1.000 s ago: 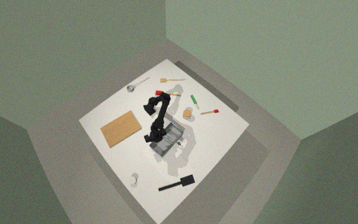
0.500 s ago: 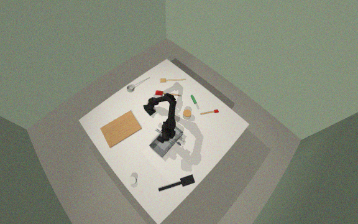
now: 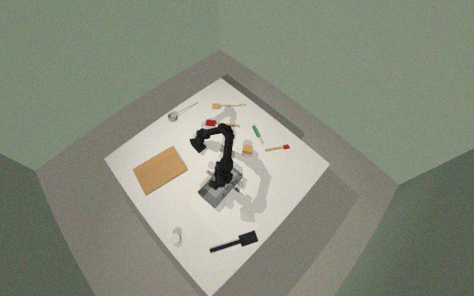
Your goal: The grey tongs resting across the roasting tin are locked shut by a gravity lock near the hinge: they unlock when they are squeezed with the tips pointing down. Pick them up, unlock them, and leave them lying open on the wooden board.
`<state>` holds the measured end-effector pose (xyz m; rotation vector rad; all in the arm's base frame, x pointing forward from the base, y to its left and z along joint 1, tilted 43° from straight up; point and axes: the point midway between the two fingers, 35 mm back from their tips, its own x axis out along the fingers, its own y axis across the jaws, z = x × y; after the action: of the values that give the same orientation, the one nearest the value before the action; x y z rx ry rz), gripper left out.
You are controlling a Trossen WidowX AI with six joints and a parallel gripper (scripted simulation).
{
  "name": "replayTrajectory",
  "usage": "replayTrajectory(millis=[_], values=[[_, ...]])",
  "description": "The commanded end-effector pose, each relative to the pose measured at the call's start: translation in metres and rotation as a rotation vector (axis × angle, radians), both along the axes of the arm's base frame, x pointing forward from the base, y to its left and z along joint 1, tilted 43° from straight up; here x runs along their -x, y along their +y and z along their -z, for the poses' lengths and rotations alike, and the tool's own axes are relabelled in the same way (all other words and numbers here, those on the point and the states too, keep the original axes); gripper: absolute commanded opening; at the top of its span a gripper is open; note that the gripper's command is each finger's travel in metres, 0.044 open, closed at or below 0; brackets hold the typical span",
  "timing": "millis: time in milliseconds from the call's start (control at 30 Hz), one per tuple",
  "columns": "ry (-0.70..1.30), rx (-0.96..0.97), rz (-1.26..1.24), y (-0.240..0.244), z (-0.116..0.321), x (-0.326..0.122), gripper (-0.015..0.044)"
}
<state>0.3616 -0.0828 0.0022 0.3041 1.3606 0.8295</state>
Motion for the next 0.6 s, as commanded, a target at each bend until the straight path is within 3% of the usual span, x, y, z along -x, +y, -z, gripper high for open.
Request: replayTrajectory(millis=[0, 567], values=[[0.001, -0.003, 0.005, 0.004, 0.005, 0.0, 0.044], [0.0, -0.004, 0.005, 0.024, 0.025, 0.0, 0.044]])
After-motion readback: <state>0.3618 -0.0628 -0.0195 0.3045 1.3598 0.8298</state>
